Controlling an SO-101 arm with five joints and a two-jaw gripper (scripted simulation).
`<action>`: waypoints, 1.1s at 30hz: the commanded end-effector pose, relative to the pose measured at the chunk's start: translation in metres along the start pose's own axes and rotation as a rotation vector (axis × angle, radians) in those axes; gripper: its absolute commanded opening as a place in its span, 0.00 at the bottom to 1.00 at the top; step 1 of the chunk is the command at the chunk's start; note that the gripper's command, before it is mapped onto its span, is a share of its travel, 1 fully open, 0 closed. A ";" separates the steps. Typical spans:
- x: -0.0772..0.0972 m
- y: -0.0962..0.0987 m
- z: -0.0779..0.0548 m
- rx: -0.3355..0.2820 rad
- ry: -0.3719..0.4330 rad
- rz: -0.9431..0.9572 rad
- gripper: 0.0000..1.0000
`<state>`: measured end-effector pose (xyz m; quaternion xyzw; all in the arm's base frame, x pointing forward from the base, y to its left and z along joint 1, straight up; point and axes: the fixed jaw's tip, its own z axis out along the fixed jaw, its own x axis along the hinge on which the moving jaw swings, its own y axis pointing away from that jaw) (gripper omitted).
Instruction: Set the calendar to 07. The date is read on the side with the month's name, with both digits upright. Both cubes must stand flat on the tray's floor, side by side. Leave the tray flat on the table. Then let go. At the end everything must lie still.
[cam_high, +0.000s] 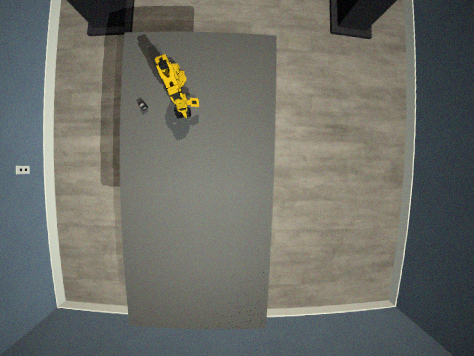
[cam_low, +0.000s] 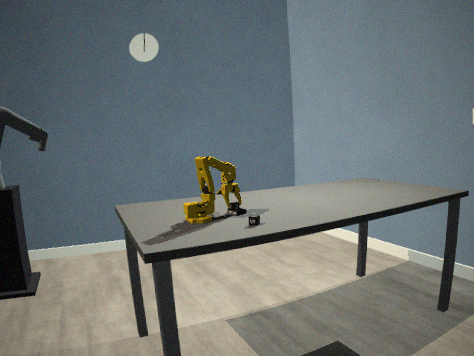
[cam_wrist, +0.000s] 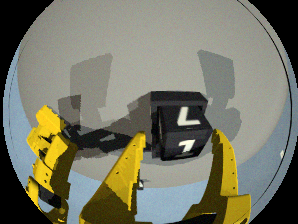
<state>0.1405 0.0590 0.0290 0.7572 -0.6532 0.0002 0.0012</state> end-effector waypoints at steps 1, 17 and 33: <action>-0.002 -0.003 0.000 0.021 -0.007 0.002 0.35; -0.002 -0.003 0.000 0.021 -0.007 0.002 0.34; -0.002 -0.008 0.000 0.021 -0.007 0.002 0.25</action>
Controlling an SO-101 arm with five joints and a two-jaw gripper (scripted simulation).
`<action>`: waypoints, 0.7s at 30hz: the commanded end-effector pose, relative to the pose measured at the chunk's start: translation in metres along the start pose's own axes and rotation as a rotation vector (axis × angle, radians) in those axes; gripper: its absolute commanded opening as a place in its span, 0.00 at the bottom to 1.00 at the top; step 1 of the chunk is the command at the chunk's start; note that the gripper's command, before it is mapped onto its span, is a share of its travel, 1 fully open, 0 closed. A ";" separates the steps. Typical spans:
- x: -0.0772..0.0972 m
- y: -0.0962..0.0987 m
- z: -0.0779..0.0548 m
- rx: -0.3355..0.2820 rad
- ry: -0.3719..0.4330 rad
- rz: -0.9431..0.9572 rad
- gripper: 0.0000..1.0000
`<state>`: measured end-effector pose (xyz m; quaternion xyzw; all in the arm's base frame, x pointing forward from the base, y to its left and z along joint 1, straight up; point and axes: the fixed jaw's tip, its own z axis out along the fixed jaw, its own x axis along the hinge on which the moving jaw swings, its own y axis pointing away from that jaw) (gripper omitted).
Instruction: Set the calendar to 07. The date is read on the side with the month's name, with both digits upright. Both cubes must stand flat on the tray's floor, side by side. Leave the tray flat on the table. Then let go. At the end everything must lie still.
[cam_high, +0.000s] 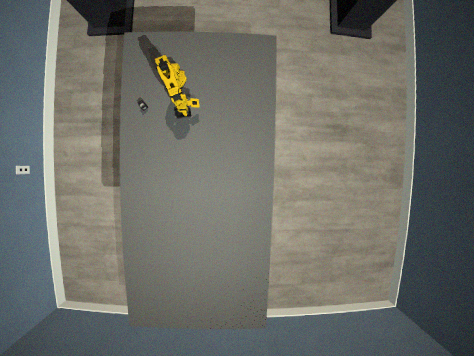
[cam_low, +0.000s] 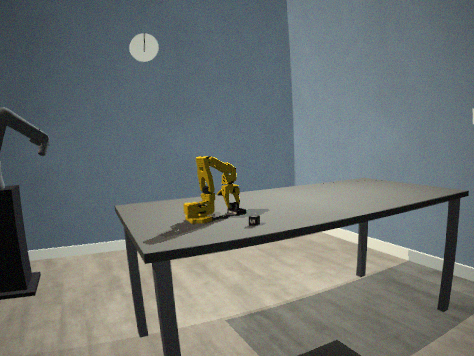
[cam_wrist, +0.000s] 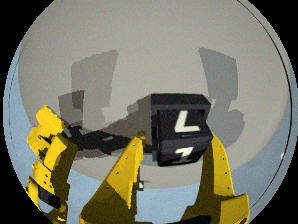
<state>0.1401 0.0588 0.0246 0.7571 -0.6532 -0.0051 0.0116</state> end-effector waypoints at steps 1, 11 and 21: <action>-0.002 -0.009 -0.005 0.044 -0.012 0.002 0.24; -0.002 -0.012 -0.005 0.044 -0.012 0.002 0.19; -0.002 -0.013 -0.005 0.044 -0.012 0.002 0.17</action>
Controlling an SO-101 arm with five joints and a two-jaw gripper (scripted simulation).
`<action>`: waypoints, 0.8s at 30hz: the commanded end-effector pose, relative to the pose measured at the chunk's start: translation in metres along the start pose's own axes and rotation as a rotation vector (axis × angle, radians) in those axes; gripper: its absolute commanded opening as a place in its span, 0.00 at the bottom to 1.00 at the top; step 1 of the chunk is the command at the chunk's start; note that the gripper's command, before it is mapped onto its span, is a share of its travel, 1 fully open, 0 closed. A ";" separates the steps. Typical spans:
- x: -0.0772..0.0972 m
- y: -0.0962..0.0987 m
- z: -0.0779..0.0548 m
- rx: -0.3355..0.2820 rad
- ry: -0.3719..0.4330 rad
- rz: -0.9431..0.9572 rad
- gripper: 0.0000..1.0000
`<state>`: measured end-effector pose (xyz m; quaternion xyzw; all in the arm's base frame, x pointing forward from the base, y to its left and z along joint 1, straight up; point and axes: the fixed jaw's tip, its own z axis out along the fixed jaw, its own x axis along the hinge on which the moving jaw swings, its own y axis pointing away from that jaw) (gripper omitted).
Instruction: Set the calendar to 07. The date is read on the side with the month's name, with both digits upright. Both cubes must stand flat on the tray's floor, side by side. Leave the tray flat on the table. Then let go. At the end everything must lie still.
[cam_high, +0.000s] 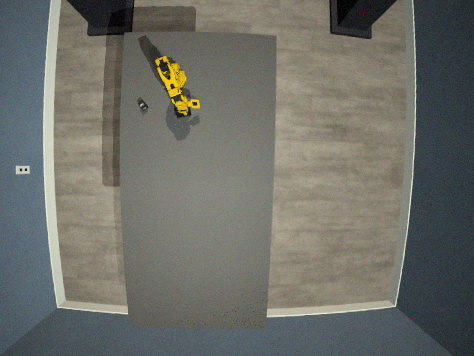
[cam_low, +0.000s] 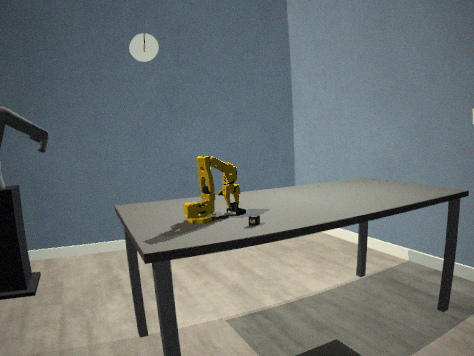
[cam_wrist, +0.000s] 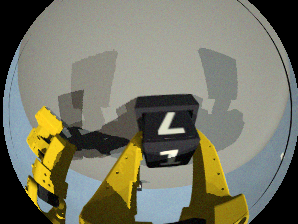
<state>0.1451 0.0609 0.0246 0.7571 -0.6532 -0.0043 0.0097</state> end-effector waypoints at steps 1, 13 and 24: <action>-0.001 -0.008 -0.005 0.040 -0.011 0.002 0.17; -0.001 -0.008 -0.005 0.040 -0.011 0.002 0.05; -0.001 -0.008 -0.005 0.040 -0.011 0.002 0.00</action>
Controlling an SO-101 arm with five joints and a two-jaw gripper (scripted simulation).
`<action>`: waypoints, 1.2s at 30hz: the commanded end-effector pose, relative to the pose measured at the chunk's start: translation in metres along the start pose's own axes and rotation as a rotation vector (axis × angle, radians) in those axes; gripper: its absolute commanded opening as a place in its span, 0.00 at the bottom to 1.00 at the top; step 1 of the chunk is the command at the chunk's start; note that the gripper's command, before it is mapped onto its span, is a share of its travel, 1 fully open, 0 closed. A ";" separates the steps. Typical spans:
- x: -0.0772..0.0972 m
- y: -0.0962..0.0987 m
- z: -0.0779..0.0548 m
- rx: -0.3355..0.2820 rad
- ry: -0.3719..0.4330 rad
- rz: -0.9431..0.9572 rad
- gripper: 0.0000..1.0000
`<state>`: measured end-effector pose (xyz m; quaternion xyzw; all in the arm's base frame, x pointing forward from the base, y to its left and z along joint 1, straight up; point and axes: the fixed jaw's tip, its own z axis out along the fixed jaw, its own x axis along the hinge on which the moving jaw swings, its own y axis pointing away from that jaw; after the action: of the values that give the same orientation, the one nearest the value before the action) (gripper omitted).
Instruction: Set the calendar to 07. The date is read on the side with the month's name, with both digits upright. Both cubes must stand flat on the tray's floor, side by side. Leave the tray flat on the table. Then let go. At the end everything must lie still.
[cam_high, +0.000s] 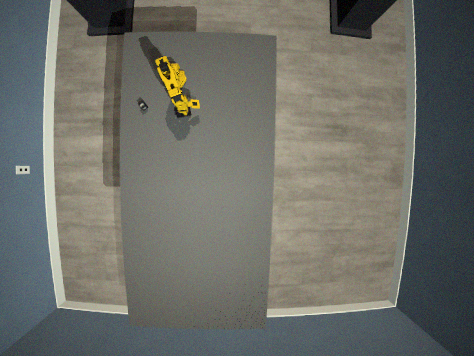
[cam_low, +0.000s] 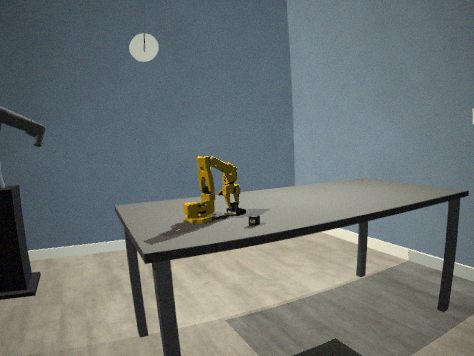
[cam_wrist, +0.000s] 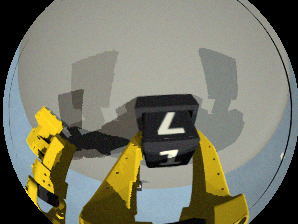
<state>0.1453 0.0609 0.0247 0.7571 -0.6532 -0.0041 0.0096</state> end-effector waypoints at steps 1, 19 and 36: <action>-0.001 -0.008 -0.006 0.040 -0.011 0.002 0.00; -0.001 -0.004 -0.044 0.040 -0.011 0.002 0.00; 0.000 -0.001 -0.055 0.040 -0.011 0.002 0.00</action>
<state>0.1420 0.0596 0.0698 0.7570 -0.6531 -0.0092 0.0197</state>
